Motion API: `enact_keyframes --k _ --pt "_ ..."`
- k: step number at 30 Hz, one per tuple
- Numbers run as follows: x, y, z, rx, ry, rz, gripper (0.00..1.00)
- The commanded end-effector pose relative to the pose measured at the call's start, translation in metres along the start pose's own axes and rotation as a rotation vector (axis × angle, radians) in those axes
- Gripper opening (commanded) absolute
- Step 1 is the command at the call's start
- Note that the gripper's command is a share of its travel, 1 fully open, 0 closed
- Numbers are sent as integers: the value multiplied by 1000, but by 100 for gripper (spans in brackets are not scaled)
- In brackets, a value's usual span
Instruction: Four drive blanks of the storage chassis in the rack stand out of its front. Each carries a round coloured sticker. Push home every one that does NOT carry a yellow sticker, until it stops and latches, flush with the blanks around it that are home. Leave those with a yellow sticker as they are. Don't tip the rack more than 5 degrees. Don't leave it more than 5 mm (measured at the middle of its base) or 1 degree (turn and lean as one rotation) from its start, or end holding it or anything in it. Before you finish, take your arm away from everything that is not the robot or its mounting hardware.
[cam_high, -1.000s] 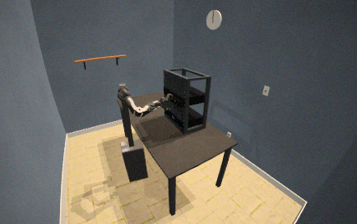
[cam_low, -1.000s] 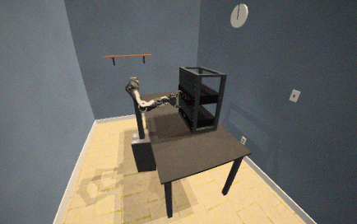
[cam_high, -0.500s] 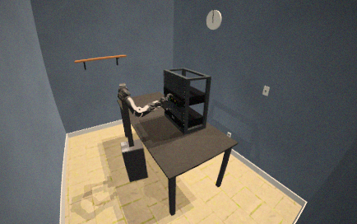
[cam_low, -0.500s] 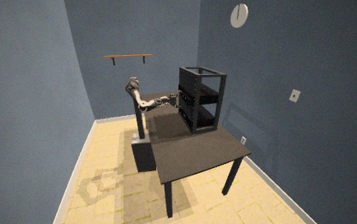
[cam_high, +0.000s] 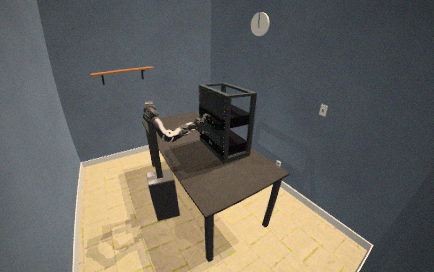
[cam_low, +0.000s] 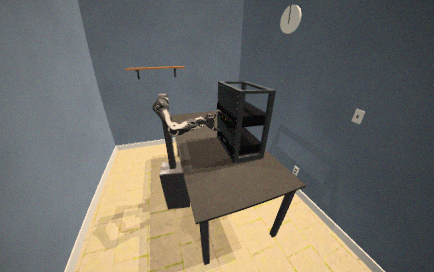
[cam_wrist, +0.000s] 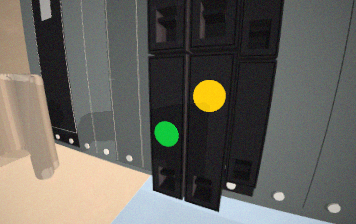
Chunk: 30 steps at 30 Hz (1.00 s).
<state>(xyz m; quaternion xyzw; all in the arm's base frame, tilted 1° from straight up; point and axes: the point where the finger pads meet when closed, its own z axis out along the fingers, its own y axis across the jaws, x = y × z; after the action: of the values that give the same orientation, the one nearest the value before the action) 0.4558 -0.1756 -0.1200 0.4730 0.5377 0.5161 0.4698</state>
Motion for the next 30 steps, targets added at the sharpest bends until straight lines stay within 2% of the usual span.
enact_keyframes --k 1,5,6,30 --pt "-1 4 0 -13 -1 3 100" --pt "-1 4 0 -13 -1 3 100" --pt "-1 4 0 -13 -1 3 0" --pt "-1 4 0 -13 -1 3 0"
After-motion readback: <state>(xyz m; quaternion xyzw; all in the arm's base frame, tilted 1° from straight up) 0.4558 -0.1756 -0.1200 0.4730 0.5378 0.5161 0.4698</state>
